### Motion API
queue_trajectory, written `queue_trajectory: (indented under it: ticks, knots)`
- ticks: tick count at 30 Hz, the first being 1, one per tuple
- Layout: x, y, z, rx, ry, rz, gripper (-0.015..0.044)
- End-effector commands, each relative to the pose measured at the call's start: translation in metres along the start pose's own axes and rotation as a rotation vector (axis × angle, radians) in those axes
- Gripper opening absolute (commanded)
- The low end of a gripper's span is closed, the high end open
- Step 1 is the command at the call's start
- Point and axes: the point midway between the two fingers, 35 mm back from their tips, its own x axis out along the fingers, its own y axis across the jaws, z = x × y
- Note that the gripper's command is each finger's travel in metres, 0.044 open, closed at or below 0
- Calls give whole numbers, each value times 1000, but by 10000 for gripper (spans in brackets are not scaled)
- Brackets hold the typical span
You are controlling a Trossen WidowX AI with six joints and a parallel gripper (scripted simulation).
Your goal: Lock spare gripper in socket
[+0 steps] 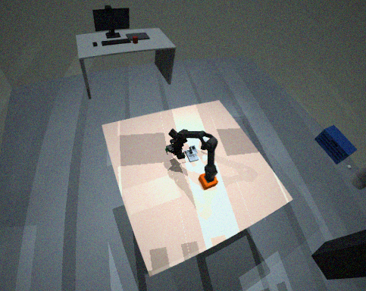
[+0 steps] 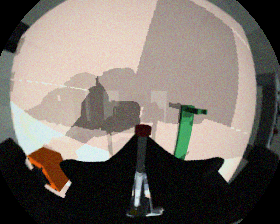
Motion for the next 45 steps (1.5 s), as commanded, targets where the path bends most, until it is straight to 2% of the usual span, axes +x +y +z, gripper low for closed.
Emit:
queue_trajectory:
  ticks: [1, 25, 42, 45]
  knots:
    - [-1, -1, 4, 4, 4, -2, 0]
    - [-4, -1, 23, 6, 7, 10, 0]
    - [-30, 4, 24, 4, 18, 38, 0]
    - [-24, 5, 22, 5, 22, 44, 4]
